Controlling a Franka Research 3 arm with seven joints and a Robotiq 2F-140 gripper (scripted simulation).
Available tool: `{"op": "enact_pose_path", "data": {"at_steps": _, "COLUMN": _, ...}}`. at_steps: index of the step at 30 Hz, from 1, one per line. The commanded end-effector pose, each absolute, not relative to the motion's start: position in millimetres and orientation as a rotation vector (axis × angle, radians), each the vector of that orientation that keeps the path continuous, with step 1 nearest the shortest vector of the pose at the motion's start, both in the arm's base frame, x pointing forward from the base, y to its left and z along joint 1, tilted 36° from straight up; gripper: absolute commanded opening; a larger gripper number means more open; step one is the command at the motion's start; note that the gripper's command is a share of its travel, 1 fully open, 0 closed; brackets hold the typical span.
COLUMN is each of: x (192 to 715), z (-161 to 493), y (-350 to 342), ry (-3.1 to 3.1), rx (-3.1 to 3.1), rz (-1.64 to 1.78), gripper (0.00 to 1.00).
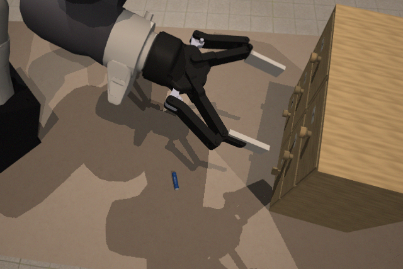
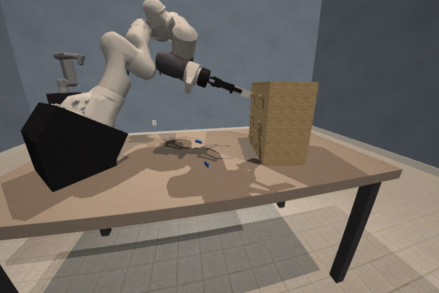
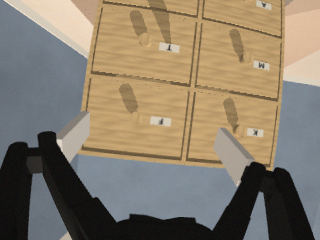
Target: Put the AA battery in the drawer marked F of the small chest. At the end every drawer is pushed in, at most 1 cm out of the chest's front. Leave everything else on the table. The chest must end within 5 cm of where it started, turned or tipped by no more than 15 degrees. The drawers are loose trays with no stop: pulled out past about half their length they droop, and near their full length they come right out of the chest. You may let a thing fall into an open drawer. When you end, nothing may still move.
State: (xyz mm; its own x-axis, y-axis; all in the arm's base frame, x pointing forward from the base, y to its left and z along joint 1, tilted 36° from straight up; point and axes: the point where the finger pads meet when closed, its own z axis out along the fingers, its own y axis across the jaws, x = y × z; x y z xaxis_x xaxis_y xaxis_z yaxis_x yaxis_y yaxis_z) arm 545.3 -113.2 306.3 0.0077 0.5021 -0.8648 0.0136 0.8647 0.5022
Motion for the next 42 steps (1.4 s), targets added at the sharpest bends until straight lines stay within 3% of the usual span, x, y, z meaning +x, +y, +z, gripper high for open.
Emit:
{"op": "enact_pose_path", "data": {"at_steps": 1, "x": 544.9, "z": 305.4, "y": -113.5, "ry": 1.526, "rx": 0.425, "rz": 0.398, "gripper": 1.00}}
{"op": "enact_pose_path", "data": {"at_steps": 42, "x": 503.7, "z": 321.6, "y": -122.0, "ry": 1.900, "rx": 0.362, "rz": 0.501, "gripper": 1.00}}
